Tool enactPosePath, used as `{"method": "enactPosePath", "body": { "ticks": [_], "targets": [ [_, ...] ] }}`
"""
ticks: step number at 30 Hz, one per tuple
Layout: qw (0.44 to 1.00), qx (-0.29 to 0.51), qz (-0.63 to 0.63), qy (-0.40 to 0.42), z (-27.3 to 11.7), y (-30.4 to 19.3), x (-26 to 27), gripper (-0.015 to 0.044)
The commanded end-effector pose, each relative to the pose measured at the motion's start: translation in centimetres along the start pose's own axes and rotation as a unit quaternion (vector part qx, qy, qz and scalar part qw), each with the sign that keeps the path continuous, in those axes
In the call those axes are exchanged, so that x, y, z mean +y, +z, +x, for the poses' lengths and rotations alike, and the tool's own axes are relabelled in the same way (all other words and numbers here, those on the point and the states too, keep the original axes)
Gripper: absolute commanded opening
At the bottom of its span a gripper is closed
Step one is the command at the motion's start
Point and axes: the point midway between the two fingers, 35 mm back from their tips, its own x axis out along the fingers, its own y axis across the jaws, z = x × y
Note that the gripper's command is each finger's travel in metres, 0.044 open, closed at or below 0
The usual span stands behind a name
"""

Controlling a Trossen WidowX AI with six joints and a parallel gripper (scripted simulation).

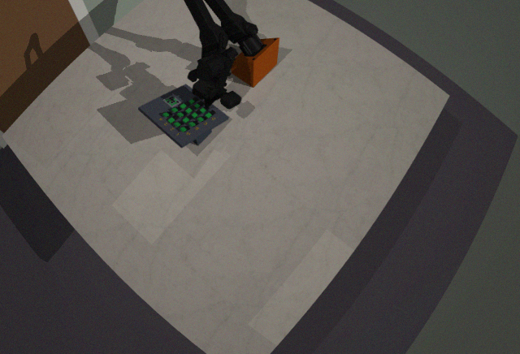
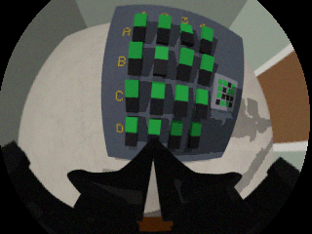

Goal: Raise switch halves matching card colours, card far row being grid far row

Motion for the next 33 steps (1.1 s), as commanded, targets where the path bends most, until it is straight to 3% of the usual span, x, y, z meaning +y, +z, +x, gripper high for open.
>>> {"method": "enactPosePath", "body": {
  "ticks": [1, 17, 25, 33],
  "targets": [
    [1.0, 0.0, -0.002, 0.002, 0.1, 0.0, 0.1, 0.0],
    [1.0, 0.0, 0.001, 0.001, 0.1, 0.0, 0.1, 0.0],
    [1.0, 0.014, -0.002, 0.003, -6.1, 0.3, 0.2, 0.0],
    [1.0, 0.014, -0.002, 0.003, -6.3, 0.3, 0.1, 0.0]
  ]
}}
